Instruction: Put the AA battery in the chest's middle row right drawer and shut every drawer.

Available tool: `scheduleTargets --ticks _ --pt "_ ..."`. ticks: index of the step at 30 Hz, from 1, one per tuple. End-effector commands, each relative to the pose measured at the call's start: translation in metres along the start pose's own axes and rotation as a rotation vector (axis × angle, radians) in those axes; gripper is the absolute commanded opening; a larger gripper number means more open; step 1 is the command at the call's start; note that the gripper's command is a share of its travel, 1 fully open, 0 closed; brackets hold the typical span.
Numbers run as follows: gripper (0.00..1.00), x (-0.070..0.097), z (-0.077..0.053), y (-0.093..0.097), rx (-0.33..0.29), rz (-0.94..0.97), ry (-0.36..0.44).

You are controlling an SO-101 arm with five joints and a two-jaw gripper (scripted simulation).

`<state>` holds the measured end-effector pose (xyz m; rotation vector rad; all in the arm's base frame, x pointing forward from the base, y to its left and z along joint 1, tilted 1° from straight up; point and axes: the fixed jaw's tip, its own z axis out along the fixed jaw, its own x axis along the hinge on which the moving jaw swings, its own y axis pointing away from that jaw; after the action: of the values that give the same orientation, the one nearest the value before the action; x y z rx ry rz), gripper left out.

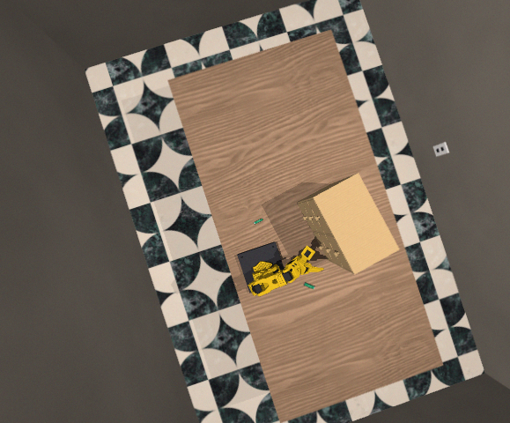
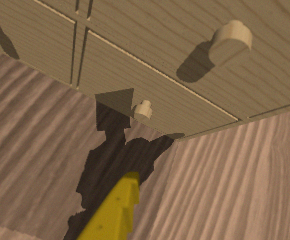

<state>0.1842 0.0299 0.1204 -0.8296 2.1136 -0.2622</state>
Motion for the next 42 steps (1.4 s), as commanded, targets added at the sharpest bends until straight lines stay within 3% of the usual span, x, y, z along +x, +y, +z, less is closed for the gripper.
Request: scheduleTargets --ticks 1,17,25,42 --pt "0.5 0.001 -0.003 0.008 -0.055 0.079 0.04" --pt "0.5 0.012 -0.013 0.033 -0.184 0.352 0.231" --pt "0.5 0.017 -0.019 0.041 -0.214 0.454 0.32" --pt "0.5 0.017 -0.019 0.041 -0.214 0.454 0.32"
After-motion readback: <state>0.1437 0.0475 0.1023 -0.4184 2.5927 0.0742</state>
